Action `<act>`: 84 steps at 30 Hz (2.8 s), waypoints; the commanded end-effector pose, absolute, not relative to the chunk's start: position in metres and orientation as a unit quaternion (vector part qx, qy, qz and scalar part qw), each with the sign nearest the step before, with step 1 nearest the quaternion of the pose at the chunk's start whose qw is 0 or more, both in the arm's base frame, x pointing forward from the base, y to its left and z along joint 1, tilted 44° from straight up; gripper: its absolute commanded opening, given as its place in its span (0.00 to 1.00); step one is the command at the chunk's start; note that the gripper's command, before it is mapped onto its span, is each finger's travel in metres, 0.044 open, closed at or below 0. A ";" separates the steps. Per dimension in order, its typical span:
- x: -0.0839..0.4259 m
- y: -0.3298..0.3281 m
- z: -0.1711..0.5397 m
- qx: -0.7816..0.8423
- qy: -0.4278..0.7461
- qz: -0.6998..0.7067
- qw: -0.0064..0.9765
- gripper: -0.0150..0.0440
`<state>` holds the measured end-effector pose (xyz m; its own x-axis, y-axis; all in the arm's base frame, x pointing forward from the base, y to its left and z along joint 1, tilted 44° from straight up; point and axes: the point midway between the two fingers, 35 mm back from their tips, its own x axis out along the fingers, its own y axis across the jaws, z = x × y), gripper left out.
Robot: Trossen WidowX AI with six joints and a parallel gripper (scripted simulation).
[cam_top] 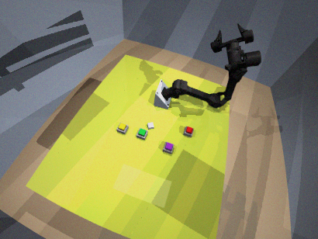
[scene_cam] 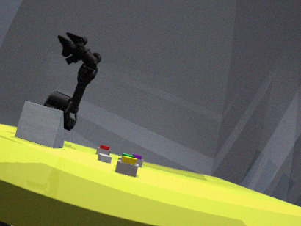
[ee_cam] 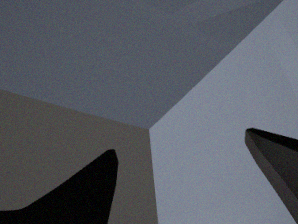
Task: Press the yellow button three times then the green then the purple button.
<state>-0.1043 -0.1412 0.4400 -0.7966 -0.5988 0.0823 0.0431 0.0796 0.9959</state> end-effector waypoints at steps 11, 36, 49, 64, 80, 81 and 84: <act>0.021 -0.294 0.378 0.260 -0.210 -0.798 0.501 0.93; 0.291 -0.227 0.016 0.201 0.698 0.037 0.686 0.93; 0.308 -0.157 -0.039 0.239 0.675 0.281 0.640 0.93; 0.304 -0.115 -0.084 0.239 0.674 0.282 0.640 0.31; 0.304 -0.108 -0.092 0.239 0.674 0.282 0.640 0.29; 0.303 -0.107 -0.093 0.239 0.674 0.282 0.640 0.29; 0.303 -0.103 -0.096 0.239 0.674 0.282 0.640 0.29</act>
